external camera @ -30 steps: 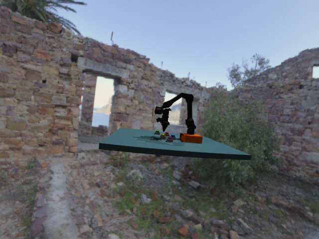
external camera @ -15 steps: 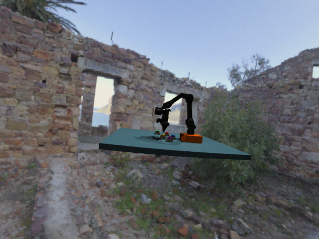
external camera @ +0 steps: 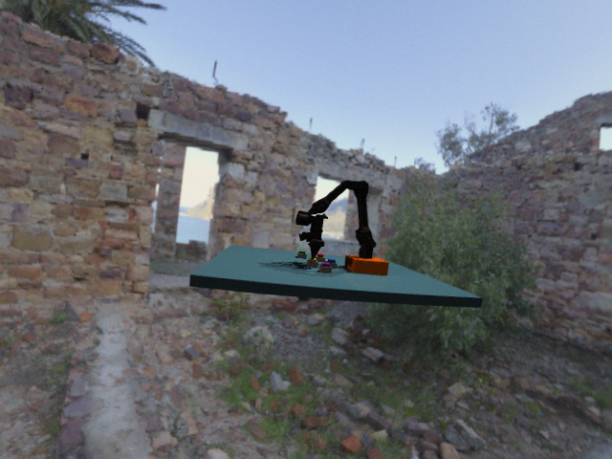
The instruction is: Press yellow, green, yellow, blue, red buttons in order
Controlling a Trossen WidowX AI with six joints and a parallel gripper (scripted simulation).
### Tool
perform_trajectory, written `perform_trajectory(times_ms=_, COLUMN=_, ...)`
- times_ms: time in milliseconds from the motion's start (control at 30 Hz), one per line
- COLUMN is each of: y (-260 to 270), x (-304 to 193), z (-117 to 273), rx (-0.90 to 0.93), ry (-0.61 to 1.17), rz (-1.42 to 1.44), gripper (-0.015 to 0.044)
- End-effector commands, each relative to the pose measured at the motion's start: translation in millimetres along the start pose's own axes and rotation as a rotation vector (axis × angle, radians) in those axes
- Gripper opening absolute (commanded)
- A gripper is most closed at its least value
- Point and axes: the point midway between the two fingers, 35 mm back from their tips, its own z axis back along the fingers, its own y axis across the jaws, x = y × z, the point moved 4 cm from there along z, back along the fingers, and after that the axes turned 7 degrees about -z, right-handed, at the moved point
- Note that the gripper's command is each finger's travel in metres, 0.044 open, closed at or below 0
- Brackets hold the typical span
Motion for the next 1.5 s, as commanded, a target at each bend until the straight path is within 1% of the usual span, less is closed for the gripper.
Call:
perform_trajectory(times_ms=0, y=-0.3, x=-1.2, z=-5.9, rx=0.001, ry=0.004, rz=0.004, gripper=0.002)
perform_trajectory(times_ms=633, y=-0.3, x=-1.2, z=-5.9, rx=0.001, ry=0.004, rz=0.004, gripper=0.002)
perform_trajectory(times_ms=667, y=-0.1, x=-0.4, z=-2.5, rx=0.0, ry=0.001, rz=0.0, gripper=0.002)
perform_trajectory(times_ms=767, y=-0.2, x=-0.7, z=25.2, rx=0.001, ry=0.004, rz=0.004, gripper=0.002)
perform_trajectory(times_ms=933, y=-0.1, x=-0.6, z=30.3, rx=0.001, ry=0.004, rz=0.004, gripper=0.002)
perform_trajectory(times_ms=967, y=0.1, x=0.2, z=37.8, rx=0.001, ry=0.004, rz=0.004, gripper=0.002)
perform_trajectory(times_ms=1067, y=0.1, x=0.5, z=79.4, rx=0.001, ry=0.004, rz=0.004, gripper=0.002)
perform_trajectory(times_ms=1100, y=-0.1, x=-0.2, z=87.1, rx=0.001, ry=0.004, rz=0.004, gripper=0.002)
perform_trajectory(times_ms=1300, y=-2.0, x=1.0, z=89.8, rx=0.001, ry=0.004, rz=0.004, gripper=0.002)
perform_trajectory(times_ms=1367, y=-17.3, x=11.9, z=90.6, rx=0.0, ry=0.003, rz=0.004, gripper=0.002)
perform_trajectory(times_ms=1467, y=-57.1, x=33.9, z=92.0, rx=-0.003, ry=0.002, rz=0.005, gripper=0.002)
